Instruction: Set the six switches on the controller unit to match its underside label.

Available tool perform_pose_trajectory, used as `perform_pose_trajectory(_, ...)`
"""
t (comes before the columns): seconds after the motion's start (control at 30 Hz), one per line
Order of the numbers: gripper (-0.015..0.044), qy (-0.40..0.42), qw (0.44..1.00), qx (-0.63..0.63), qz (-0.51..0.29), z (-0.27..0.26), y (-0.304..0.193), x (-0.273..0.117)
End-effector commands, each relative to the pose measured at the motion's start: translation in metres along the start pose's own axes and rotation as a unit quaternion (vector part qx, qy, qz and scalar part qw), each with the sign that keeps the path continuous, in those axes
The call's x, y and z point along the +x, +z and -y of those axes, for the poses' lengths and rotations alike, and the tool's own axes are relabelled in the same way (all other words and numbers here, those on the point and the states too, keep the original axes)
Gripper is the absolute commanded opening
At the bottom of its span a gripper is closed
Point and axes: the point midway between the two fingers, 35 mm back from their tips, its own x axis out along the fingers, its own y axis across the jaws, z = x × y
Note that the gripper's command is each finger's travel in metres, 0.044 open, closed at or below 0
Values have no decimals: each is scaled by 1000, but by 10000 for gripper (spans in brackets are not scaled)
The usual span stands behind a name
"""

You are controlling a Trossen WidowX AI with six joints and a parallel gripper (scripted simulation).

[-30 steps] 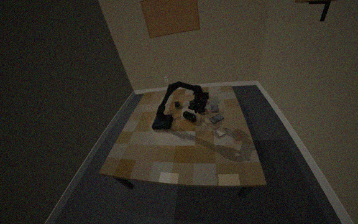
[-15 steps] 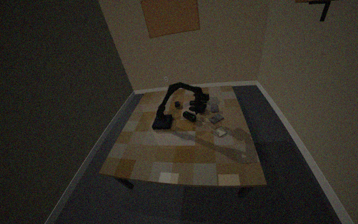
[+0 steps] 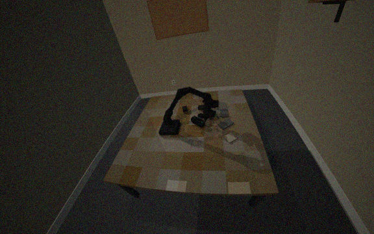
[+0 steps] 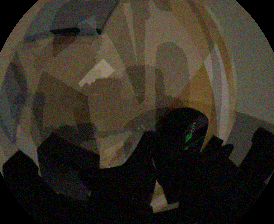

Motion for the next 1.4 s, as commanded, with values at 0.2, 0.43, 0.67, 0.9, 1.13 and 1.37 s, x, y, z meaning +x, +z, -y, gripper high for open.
perform_pose_trajectory(0.2, 0, -5, 1000, 1, -8, -1, -3, 13)
perform_pose_trajectory(0.43, 0, -5, 1000, 1, -8, 1, -3, 14)
perform_pose_trajectory(0.67, 0, -5, 1000, 1, -8, 4, -3, 14)
perform_pose_trajectory(0.9, 0, -5, 1000, 1, -8, 7, -3, 15)
perform_pose_trajectory(1.13, 0, -6, 1000, 1, -8, 9, -3, 16)
perform_pose_trajectory(1.37, 0, -6, 1000, 1, -8, 12, -3, 17)
